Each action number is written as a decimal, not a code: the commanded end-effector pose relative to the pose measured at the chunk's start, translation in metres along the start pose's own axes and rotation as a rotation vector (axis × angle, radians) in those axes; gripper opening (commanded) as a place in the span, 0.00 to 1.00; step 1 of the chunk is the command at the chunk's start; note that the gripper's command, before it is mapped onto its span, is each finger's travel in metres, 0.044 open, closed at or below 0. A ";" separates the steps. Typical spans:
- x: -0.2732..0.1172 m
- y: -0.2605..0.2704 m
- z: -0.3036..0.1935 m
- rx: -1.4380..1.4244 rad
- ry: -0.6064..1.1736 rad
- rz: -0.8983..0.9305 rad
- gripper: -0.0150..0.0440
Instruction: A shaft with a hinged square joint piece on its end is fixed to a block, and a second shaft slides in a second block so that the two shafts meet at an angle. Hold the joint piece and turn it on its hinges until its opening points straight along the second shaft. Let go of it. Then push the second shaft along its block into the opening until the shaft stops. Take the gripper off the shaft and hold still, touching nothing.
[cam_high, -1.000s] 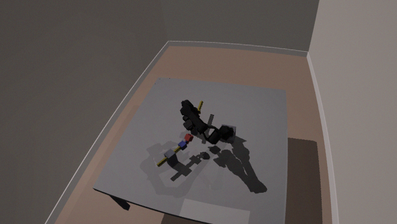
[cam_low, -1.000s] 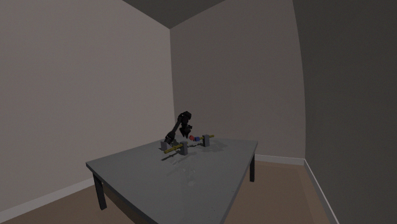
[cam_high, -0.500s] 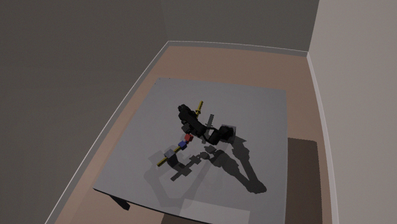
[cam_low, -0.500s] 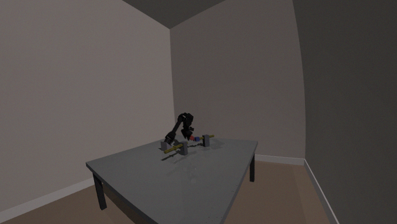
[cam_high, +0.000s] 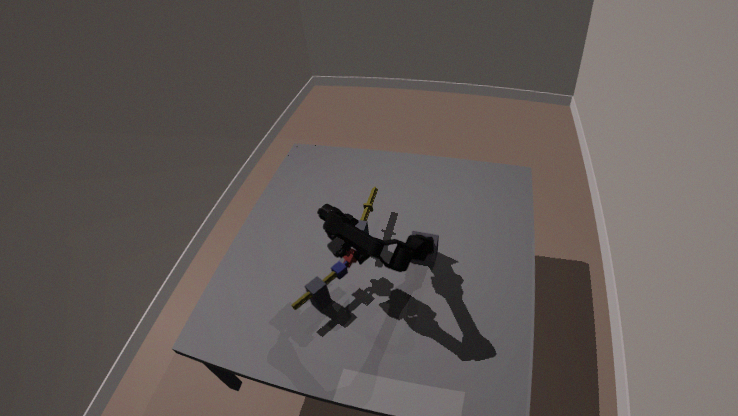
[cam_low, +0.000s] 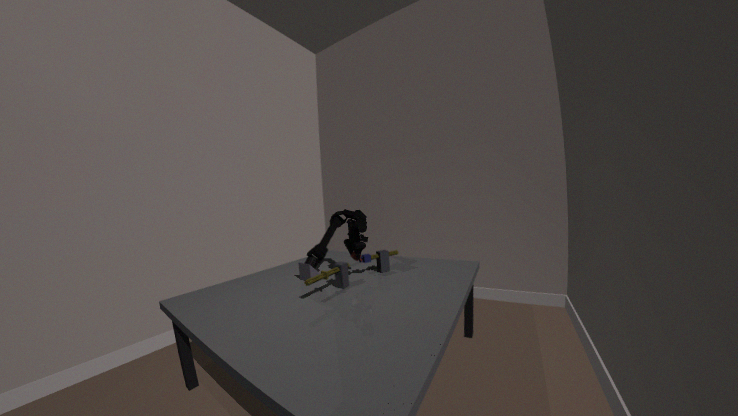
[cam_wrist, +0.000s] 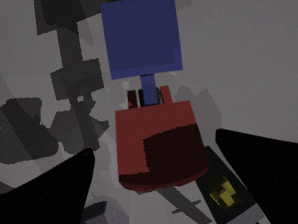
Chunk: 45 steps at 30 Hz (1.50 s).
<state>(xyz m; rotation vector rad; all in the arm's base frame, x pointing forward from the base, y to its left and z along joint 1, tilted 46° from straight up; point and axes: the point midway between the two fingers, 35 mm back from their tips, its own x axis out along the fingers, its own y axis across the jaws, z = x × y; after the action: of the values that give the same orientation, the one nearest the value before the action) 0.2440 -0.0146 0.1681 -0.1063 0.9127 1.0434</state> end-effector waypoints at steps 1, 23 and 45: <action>0.004 0.000 0.004 -0.007 -0.004 -0.004 1.00; 0.027 0.000 0.005 -0.008 -0.005 -0.004 0.73; 0.027 0.000 0.005 -0.008 -0.005 -0.004 0.56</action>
<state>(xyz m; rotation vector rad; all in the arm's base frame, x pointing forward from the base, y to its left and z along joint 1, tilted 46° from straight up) 0.2517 0.0064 0.1524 -0.1140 0.9073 1.0435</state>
